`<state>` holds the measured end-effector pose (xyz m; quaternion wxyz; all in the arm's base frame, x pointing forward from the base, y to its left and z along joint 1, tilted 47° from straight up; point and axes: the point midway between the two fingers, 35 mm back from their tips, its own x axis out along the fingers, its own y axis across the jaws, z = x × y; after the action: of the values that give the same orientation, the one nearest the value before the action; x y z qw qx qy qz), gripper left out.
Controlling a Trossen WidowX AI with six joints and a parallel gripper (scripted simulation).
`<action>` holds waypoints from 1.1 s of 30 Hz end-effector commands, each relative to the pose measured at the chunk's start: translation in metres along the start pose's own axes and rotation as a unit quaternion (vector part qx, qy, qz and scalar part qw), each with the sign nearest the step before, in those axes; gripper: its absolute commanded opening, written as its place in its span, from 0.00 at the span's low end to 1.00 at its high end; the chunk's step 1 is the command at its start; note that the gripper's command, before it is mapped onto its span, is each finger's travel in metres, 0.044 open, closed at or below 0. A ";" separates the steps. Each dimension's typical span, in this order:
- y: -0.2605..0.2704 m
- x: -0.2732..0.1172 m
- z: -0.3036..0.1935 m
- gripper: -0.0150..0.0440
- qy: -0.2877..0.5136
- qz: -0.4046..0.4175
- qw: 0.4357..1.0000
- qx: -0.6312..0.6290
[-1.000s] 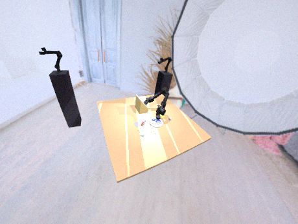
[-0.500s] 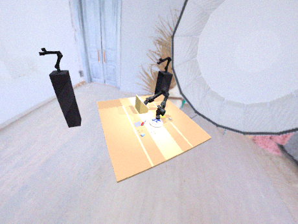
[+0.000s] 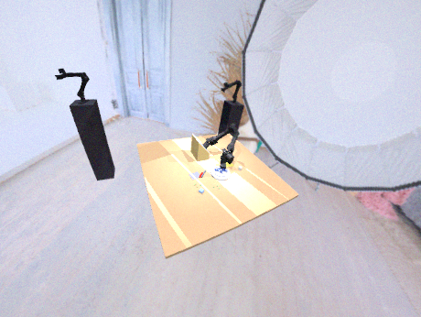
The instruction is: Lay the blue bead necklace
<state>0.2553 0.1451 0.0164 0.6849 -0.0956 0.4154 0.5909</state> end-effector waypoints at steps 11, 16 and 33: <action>0.003 -0.010 -0.007 0.25 0.000 0.001 1.000 0.002; 0.004 -0.010 -0.010 0.25 0.000 0.001 1.000 0.002; 0.005 0.003 -0.010 0.25 0.000 0.002 1.000 0.002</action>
<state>0.2512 0.1400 0.0133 0.6903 -0.0949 0.4095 0.5889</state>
